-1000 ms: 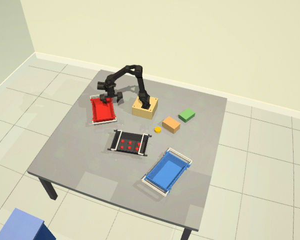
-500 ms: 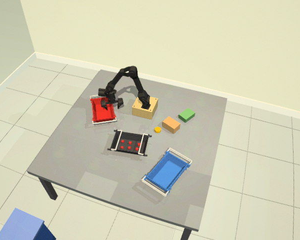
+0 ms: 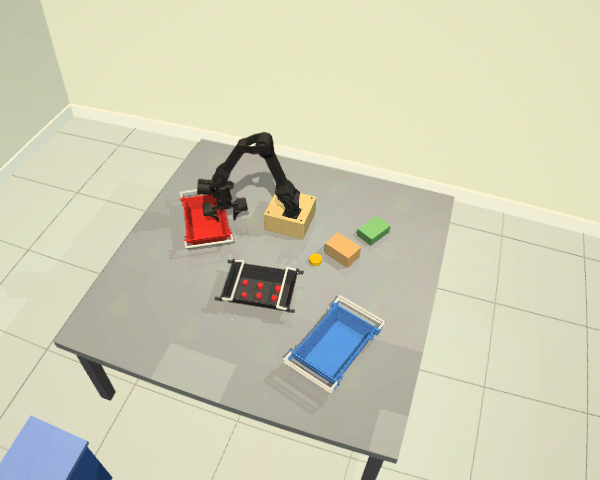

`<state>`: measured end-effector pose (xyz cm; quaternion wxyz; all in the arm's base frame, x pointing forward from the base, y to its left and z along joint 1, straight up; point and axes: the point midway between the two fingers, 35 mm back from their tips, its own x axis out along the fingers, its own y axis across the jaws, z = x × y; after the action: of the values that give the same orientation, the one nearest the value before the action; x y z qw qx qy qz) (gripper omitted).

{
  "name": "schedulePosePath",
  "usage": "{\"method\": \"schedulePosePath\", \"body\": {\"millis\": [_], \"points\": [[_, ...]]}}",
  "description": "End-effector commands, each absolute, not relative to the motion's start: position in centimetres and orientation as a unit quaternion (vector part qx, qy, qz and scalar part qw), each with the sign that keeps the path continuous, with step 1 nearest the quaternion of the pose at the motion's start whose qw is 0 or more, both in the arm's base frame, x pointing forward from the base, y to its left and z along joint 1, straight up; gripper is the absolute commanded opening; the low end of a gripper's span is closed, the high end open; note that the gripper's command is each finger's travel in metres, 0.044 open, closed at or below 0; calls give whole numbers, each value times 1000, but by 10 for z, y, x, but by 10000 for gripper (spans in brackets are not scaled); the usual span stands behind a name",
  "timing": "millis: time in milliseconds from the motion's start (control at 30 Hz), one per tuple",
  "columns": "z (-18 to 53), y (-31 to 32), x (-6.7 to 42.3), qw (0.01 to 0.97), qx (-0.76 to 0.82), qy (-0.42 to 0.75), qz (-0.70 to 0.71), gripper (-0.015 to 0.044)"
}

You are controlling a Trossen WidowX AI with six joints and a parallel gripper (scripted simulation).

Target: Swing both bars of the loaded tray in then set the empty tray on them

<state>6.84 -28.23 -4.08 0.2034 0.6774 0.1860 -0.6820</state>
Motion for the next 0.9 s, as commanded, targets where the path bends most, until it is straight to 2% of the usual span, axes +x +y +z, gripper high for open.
{"method": "schedulePosePath", "body": {"millis": [0,867], "points": [[-41,-282,69,202,679,184,-681,264],[-41,-282,69,202,679,184,-681,83]]}}
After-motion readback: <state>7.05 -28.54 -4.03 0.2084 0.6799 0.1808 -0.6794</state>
